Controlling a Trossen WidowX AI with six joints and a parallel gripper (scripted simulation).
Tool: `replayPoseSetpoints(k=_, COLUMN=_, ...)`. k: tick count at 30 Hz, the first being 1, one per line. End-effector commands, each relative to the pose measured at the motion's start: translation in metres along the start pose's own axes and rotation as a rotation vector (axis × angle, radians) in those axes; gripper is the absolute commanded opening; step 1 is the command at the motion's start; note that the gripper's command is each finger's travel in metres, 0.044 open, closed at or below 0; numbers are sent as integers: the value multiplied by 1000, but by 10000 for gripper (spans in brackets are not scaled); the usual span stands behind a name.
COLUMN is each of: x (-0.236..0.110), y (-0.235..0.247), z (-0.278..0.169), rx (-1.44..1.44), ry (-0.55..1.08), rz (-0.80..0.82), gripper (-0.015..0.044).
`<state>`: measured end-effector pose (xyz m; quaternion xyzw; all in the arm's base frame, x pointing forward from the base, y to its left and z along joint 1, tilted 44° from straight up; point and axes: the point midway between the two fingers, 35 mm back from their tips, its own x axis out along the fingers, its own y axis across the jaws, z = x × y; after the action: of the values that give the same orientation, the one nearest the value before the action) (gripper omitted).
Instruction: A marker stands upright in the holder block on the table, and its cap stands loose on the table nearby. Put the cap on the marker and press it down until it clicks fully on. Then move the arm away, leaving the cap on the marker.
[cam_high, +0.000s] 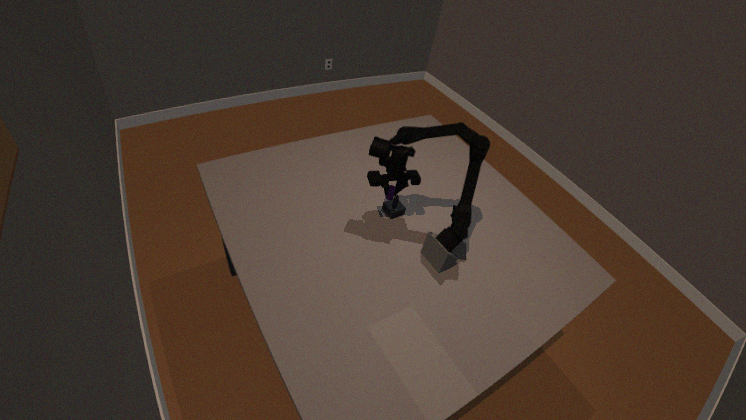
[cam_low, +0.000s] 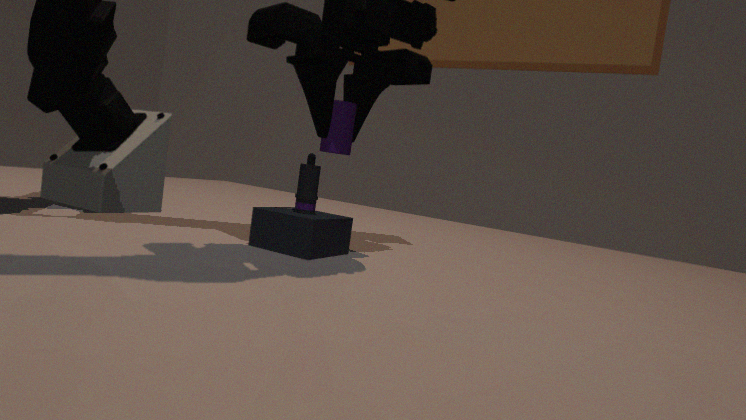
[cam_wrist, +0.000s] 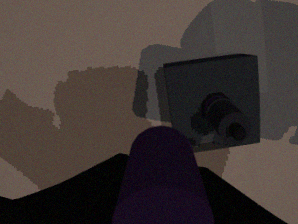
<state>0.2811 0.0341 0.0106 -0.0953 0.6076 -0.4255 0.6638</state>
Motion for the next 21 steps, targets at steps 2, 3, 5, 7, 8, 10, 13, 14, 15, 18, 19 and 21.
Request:
replayPoseSetpoints(k=2, x=-8, y=-18, z=8, rx=-1, ry=-6, rz=-3, gripper=0)
replayPoseSetpoints(k=3, x=-9, y=-22, z=9, rx=-1, ry=-7, rz=-3, gripper=0)
replayPoseSetpoints(k=5, x=-11, y=-29, z=12, rx=-1, ry=-7, rz=-4, gripper=0)
replayPoseSetpoints(k=7, x=-13, y=-35, z=14, rx=-1, ry=-7, rz=-5, gripper=0)
replayPoseSetpoints(k=8, x=-14, y=-37, z=15, rx=-1, ry=-7, rz=-5, gripper=0)
replayPoseSetpoints(k=10, x=-14, y=-37, z=15, rx=-1, ry=-7, rz=-5, gripper=0)
replayPoseSetpoints(k=13, x=-12, y=-37, z=15, rx=-1, ry=-7, rz=-5, gripper=0)
replayPoseSetpoints(k=14, x=-10, y=-37, z=15, rx=-1, ry=-7, rz=-5, gripper=0)
replayPoseSetpoints(k=15, x=-9, y=-37, z=15, rx=-1, ry=-7, rz=-5, gripper=0)
replayPoseSetpoints(k=18, x=-8, y=-37, z=15, rx=-1, ry=-7, rz=-5, gripper=0)
replayPoseSetpoints(k=19, x=-7, y=-37, z=15, rx=-1, ry=-7, rz=-5, gripper=0)
replayPoseSetpoints(k=21, x=-5, y=-37, z=15, rx=-1, ry=-7, rz=-5, gripper=0)
